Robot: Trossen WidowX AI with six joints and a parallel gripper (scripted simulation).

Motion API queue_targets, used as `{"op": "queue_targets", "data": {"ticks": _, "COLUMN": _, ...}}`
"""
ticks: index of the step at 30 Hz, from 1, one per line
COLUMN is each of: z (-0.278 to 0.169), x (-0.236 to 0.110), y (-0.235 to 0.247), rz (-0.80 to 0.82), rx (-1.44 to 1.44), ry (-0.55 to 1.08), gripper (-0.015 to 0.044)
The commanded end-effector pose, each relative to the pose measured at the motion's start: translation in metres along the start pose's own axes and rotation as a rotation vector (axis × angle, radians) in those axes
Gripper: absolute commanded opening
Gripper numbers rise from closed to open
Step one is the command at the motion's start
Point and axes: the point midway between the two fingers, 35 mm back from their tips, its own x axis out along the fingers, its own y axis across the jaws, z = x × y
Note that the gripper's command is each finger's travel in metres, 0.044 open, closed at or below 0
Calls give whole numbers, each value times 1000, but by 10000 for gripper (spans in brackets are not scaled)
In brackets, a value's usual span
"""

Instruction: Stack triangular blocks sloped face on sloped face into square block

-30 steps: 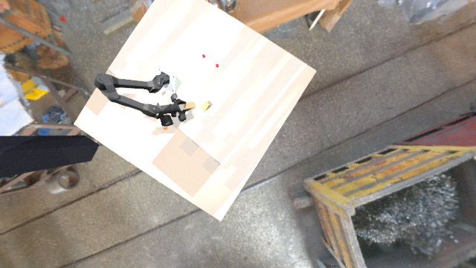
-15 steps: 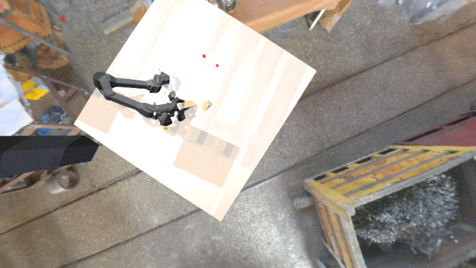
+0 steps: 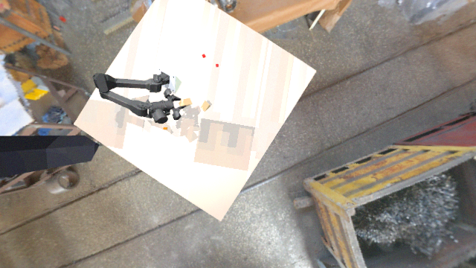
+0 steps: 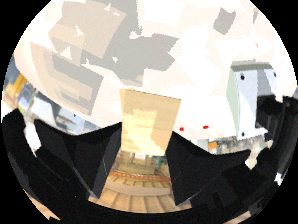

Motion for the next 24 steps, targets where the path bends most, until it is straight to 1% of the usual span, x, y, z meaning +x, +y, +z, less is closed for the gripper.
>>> {"op": "queue_targets", "data": {"ticks": 1, "z": 0, "x": 1, "y": -1, "rz": -11, "rx": -46, "ry": -8, "gripper": 0}}
{"op": "queue_targets", "data": {"ticks": 24, "z": 1, "x": 8, "y": -9, "rz": -186, "rx": -748, "ry": -112, "gripper": 0}}
